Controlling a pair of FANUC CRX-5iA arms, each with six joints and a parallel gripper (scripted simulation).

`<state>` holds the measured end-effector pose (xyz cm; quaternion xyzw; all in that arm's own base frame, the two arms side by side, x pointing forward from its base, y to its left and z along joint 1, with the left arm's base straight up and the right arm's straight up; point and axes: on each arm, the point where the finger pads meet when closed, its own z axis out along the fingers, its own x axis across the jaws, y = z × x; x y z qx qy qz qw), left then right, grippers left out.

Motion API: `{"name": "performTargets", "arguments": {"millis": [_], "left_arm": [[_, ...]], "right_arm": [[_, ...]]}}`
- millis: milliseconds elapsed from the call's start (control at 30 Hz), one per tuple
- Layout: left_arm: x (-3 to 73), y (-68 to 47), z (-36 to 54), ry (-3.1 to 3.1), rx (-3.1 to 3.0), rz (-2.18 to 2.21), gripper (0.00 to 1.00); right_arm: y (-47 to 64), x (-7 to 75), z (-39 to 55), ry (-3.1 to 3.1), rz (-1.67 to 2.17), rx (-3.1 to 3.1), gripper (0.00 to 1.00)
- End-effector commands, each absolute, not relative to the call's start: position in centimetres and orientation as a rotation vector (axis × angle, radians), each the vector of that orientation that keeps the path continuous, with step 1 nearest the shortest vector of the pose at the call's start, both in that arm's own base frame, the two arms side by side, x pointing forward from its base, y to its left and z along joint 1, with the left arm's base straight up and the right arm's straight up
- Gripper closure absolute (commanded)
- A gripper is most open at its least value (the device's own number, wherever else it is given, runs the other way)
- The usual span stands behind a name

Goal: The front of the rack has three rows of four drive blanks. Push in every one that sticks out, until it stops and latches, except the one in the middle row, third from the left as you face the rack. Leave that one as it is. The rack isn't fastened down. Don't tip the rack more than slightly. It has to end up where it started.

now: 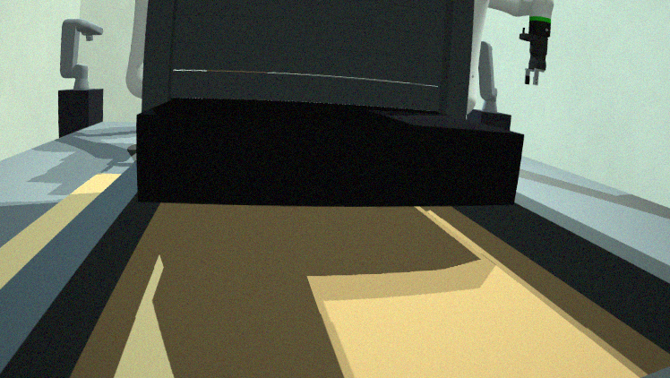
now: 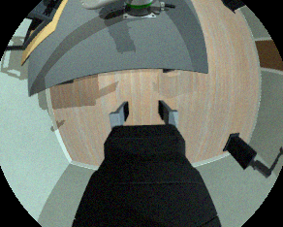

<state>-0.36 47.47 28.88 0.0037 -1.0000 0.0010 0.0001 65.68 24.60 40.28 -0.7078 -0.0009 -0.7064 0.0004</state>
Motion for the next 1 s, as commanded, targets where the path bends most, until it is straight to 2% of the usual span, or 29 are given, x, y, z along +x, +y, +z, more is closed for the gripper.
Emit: {"name": "performTargets", "arguments": {"millis": [0,700,967], "left_arm": [[-0.3,47.5,29.0,-3.142,0.012,0.000,0.00],[-0.3,47.5,29.0,-3.142,0.012,0.000,0.00],[-0.3,47.5,29.0,-3.142,0.012,0.000,0.00]], "right_arm": [[24.6,65.6,40.4,-0.002,-2.220,-2.220,1.00],[25.8,65.6,40.4,-0.002,-2.220,-2.220,1.00],[30.0,65.6,40.4,-0.002,-2.220,-2.220,1.00]]}}
